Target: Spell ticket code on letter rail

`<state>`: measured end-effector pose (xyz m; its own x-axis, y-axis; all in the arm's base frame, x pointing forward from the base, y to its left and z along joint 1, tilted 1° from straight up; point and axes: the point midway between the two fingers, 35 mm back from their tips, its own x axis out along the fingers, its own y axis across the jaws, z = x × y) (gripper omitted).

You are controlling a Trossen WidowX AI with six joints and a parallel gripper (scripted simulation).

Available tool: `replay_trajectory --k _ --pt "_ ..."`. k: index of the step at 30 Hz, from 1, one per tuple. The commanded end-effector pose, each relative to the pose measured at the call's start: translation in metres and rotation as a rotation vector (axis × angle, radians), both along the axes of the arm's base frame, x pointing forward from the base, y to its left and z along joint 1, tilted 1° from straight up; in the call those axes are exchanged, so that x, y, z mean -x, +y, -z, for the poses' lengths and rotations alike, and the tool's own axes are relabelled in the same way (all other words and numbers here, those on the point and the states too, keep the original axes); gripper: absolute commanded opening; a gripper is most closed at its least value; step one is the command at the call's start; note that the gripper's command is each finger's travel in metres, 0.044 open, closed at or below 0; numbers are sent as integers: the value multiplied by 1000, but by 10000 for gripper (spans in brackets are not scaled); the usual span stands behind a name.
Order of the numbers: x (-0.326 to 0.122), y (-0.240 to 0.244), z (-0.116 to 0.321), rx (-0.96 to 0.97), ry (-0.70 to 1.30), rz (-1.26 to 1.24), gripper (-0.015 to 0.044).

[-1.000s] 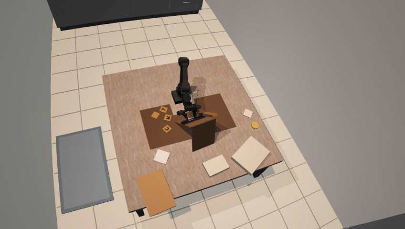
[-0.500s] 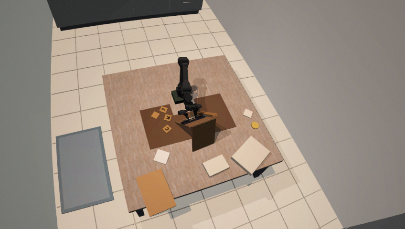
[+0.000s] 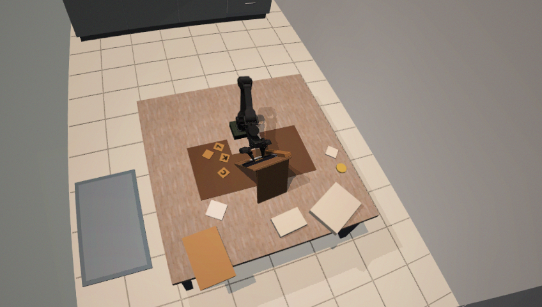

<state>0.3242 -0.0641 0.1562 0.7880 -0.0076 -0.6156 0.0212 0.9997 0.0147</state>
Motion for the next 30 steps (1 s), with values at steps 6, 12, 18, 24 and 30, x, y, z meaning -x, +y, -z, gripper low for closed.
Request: replay_trajectory --k 6,12,18,24,30 --pt "1 5 1 -3 2 6 0" --pt "0 8 1 -3 2 6 0" --pt "0 11 1 -4 2 6 0" --pt "0 14 1 -4 2 6 0" --pt "0 17 1 -4 2 6 0"
